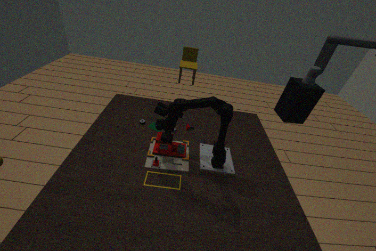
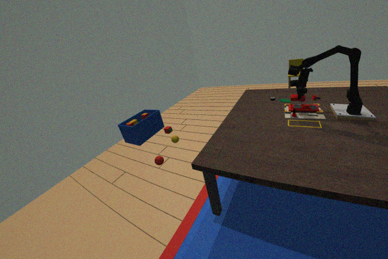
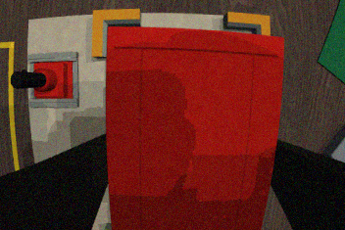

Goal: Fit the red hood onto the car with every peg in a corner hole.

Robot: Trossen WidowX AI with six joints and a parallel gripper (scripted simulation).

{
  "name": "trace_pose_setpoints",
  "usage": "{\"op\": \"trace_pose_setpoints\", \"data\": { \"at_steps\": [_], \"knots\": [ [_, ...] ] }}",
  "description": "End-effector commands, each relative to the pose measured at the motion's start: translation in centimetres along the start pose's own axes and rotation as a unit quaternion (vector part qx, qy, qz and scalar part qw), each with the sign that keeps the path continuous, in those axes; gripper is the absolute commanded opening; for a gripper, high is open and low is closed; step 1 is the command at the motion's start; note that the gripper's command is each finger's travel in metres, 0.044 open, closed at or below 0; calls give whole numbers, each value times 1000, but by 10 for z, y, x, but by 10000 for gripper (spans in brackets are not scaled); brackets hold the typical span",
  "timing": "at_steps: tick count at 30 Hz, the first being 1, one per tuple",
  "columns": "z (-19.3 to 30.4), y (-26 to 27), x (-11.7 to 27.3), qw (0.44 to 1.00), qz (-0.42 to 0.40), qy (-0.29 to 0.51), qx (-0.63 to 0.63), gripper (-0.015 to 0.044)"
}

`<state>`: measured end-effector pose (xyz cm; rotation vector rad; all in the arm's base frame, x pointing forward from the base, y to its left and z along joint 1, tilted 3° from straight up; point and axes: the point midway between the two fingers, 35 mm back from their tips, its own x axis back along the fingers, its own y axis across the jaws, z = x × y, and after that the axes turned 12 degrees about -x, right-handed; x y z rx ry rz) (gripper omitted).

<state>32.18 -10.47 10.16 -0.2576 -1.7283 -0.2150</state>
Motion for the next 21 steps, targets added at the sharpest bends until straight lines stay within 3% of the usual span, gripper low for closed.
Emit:
{"op": "trace_pose_setpoints", "data": {
  "at_steps": [1, 6, 21],
  "knots": [
    [4, 0, -16, 1000, -3, 4, -2, 0],
    [7, -1, -38, 1000, -3, 4, -2, 0],
    [6, -2, -39, 1000, -3, 4, -2, 0]
  ]
}}
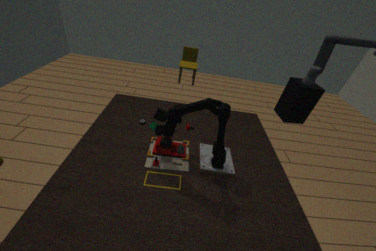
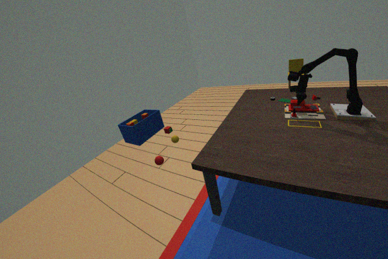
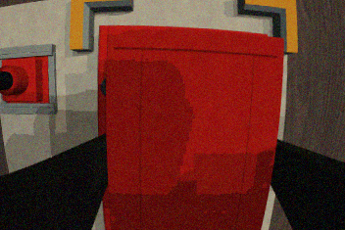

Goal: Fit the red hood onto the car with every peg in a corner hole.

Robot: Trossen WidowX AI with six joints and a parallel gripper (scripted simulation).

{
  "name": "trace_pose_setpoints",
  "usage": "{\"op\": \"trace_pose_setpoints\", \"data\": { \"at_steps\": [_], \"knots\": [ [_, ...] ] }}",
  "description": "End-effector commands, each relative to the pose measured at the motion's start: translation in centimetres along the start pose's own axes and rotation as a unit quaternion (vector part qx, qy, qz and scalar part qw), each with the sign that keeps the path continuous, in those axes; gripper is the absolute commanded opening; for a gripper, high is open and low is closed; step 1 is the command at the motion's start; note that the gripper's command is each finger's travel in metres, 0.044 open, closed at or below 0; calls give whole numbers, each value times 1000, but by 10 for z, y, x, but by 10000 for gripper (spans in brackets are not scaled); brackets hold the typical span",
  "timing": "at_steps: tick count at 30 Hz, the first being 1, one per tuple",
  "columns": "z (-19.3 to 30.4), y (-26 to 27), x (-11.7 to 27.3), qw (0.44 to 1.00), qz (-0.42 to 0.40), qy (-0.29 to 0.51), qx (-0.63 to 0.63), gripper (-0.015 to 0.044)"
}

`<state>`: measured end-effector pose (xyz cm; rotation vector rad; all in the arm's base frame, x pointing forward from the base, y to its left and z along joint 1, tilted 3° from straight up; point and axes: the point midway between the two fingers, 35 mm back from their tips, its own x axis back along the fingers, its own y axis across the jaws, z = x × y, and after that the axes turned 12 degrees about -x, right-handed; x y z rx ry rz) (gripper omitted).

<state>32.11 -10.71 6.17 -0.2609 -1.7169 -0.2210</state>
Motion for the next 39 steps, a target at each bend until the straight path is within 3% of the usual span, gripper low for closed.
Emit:
{"op": "trace_pose_setpoints", "data": {
  "at_steps": [1, 39],
  "knots": [
    [0, 1, 0, 1000, -3, -1, 1, 0],
    [1, 1, -8, 1000, -3, -1, 1, 0]
  ]
}}
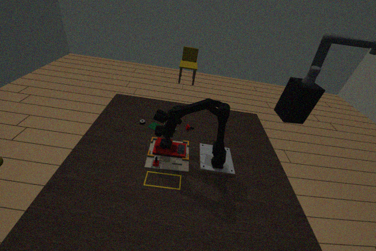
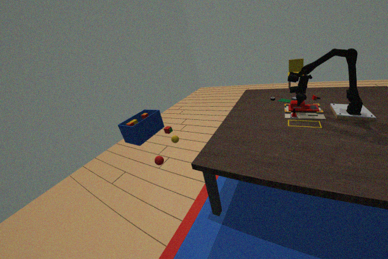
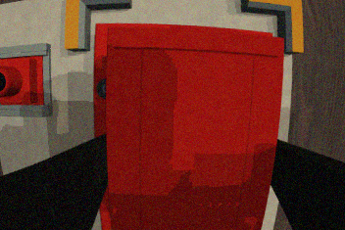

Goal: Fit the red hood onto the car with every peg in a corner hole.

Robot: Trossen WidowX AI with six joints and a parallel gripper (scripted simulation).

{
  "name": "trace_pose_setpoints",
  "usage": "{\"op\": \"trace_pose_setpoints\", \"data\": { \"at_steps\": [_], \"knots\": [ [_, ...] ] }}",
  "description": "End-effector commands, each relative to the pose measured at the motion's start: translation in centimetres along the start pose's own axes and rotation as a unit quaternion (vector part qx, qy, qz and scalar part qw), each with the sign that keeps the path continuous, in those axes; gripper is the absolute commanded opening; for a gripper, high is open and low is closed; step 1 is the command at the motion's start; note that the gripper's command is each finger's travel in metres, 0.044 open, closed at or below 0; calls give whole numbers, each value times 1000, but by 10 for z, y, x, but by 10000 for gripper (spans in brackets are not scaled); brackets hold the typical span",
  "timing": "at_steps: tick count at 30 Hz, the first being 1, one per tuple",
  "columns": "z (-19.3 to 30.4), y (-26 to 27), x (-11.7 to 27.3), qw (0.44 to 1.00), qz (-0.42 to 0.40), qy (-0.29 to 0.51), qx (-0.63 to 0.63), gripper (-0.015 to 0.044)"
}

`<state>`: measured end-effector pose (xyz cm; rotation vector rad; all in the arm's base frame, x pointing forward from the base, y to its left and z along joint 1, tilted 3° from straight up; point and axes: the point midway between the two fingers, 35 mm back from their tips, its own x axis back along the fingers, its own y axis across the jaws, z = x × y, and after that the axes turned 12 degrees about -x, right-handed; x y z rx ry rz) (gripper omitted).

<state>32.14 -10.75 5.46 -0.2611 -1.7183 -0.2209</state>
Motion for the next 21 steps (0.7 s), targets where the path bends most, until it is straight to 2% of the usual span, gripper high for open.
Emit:
{"op": "trace_pose_setpoints", "data": {
  "at_steps": [1, 21],
  "knots": [
    [0, 1, -2, 1000, -3, -1, 1, 0],
    [1, 0, -10, 1000, -3, -1, 1, 0]
  ]
}}
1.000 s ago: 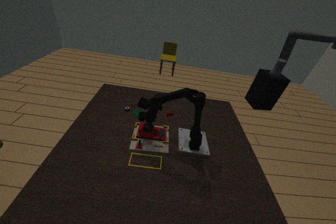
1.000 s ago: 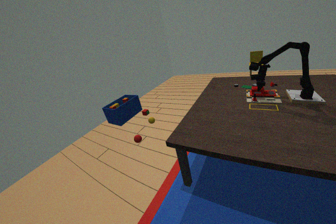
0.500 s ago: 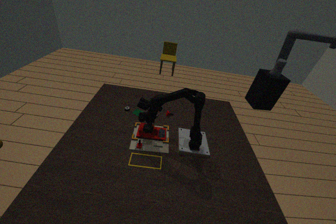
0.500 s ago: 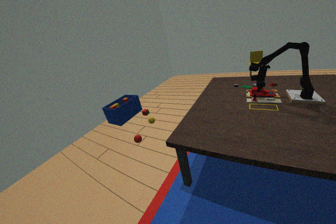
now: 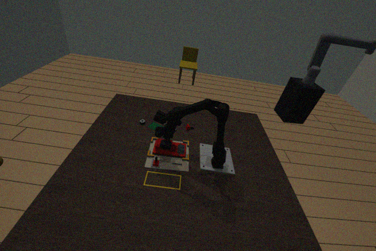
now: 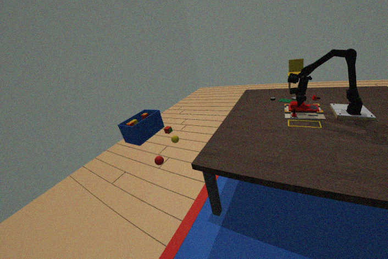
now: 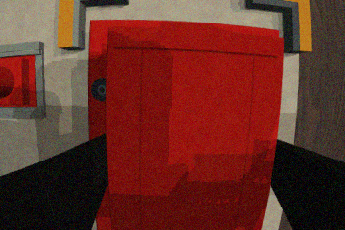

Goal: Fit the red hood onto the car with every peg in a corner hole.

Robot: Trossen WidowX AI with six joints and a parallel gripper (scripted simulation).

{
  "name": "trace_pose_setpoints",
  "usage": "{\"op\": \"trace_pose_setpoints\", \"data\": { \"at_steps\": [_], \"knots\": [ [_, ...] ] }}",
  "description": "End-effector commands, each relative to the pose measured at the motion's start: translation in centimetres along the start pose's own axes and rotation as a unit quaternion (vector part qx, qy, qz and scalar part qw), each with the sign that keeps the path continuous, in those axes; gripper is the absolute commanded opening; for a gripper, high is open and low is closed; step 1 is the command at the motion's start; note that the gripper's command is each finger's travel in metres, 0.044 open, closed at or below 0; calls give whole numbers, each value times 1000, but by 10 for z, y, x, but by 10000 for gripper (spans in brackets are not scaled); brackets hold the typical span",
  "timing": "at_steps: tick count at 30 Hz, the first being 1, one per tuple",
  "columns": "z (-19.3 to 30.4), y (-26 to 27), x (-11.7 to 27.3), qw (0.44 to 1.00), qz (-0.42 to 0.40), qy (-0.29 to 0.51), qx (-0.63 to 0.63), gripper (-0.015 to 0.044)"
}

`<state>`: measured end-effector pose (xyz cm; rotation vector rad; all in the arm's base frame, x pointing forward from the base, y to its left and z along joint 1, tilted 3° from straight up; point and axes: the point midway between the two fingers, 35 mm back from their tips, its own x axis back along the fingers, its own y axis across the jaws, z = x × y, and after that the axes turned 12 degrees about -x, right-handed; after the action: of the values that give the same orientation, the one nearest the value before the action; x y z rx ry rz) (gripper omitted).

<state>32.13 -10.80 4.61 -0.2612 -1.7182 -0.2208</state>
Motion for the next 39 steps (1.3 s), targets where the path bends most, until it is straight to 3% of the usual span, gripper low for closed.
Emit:
{"op": "trace_pose_setpoints", "data": {
  "at_steps": [1, 13, 30, 39],
  "knots": [
    [0, 1, -2, 1000, -3, -1, 1, 0],
    [1, 0, -3, 1000, 0, 0, 0, 0],
    [1, 0, -3, 1000, 0, 0, 0, 440],
    [-8, 1, 18, 1000, 5, 29, 0, 440]
  ]
}}
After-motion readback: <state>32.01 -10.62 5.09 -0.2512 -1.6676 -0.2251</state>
